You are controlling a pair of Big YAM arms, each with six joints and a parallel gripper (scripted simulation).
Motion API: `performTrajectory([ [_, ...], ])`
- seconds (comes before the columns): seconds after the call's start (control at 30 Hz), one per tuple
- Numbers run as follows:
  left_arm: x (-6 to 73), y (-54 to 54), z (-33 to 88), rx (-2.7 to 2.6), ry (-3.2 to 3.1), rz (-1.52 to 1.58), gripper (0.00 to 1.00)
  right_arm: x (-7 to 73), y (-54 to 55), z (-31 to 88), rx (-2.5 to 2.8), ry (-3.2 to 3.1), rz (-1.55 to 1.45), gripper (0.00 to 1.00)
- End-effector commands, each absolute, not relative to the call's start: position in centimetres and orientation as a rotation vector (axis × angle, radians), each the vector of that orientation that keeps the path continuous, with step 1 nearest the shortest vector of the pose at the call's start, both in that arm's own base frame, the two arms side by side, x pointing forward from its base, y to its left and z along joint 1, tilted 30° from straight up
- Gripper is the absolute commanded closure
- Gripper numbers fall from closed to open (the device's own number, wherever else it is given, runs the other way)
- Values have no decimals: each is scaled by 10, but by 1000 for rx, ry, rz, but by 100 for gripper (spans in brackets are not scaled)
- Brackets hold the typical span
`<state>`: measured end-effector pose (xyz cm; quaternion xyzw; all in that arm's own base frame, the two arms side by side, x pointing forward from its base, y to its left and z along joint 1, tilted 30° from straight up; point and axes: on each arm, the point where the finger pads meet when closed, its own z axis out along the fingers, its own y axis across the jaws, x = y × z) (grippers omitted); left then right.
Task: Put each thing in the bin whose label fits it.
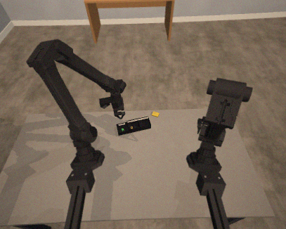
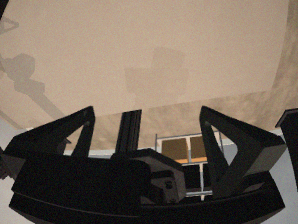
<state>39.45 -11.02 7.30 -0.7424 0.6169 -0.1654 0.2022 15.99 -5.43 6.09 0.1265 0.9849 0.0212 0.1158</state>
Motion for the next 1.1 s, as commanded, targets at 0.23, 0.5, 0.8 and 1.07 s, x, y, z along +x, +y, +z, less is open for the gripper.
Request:
performTrajectory([
  [0.23,393,-111,74,-2138,1636,-446,0,162,-57,63,389,2859,54,0],
  [0.5,393,-110,75,-2140,1633,-446,0,162,-57,63,389,2859,54,0],
  [0.8,393,-108,75,-2142,1628,-447,0,162,-57,63,389,2859,54,0],
  [1.07,394,-107,77,-2143,1623,-450,0,162,-57,63,389,2859,54,0],
])
